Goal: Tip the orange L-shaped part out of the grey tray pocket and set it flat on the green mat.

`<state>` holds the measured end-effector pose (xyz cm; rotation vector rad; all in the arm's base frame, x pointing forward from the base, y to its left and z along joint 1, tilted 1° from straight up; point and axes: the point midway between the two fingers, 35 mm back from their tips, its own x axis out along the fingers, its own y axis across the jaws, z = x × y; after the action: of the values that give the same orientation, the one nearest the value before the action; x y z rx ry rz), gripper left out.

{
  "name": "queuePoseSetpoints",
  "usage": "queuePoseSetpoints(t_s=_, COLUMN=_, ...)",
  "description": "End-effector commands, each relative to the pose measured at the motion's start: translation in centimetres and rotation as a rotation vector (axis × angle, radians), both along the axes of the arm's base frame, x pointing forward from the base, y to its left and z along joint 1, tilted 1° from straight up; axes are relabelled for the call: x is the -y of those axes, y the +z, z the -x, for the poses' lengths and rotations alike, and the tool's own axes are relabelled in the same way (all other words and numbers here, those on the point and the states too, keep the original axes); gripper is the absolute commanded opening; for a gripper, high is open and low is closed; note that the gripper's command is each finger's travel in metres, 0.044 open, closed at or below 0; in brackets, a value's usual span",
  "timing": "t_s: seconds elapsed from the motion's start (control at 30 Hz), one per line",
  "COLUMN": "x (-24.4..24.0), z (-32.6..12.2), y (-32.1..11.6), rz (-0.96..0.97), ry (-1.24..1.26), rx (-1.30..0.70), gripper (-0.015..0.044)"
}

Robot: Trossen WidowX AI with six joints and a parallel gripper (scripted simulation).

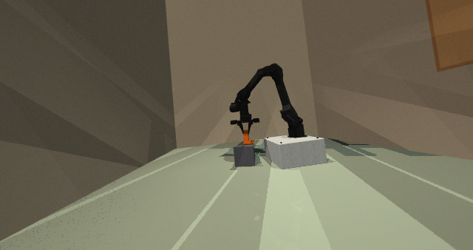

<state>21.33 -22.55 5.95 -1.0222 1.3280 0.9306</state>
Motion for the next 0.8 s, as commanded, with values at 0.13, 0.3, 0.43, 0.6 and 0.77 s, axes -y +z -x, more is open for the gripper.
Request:
queuePoseSetpoints(t_s=0.13, x=-0.2, z=0.1, y=-1.6, rz=-0.012, ry=0.004, rx=-0.009, gripper=0.0)
queuePoseSetpoints(t_s=0.3, x=-0.2, z=0.1, y=-2.4, rz=-0.012, ry=0.004, rx=-0.009, gripper=0.0)
queuePoseSetpoints(t_s=0.43, x=-0.1, z=0.1, y=-3.1, rz=-0.012, ry=0.004, rx=-0.009, gripper=0.0)
queuePoseSetpoints(t_s=0.6, x=-0.1, z=0.1, y=-3.8, rz=-0.012, ry=0.004, rx=-0.009, gripper=0.0)
queuePoseSetpoints(t_s=0.77, x=-0.1, z=0.1, y=-4.1, rz=-0.012, ry=0.004, rx=-0.009, gripper=0.0)
